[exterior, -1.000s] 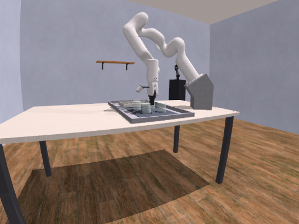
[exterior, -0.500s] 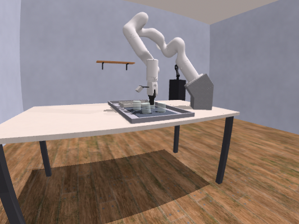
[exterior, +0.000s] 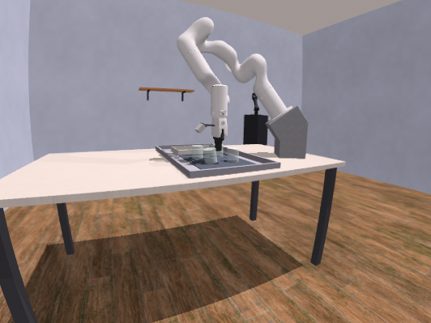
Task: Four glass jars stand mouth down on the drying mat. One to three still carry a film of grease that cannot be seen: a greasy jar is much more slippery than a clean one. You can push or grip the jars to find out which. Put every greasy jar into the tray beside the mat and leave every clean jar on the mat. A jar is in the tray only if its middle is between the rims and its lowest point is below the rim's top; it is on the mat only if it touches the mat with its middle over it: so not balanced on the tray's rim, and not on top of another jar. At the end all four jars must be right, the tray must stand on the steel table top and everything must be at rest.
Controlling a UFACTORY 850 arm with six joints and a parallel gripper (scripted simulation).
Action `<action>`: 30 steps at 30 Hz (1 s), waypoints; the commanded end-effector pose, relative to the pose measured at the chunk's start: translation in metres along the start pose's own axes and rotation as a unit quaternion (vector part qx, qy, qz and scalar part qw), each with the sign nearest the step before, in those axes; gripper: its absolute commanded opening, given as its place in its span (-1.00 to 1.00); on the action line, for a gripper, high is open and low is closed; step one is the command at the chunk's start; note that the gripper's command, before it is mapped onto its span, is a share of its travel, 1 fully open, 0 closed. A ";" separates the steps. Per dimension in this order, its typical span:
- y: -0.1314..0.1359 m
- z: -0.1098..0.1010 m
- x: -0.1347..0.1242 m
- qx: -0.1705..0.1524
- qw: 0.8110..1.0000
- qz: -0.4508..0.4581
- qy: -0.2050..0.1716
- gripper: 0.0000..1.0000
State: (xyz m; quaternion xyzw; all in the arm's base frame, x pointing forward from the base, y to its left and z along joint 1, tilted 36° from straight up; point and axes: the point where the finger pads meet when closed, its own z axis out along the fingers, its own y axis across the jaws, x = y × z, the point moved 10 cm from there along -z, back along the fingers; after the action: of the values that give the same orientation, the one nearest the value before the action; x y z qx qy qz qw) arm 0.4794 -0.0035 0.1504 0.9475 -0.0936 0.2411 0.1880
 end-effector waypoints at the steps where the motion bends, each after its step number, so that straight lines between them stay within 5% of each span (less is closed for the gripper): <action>1: 0.000 -0.001 0.001 0.000 1.000 0.000 0.001 -1.00; 30: 0.000 0.007 -0.024 0.000 1.000 0.000 0.001 -1.00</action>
State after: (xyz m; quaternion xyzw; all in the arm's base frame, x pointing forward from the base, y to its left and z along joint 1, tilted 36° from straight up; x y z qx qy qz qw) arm 0.4610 -0.0042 0.1325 0.9474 -0.0936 0.2414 0.1881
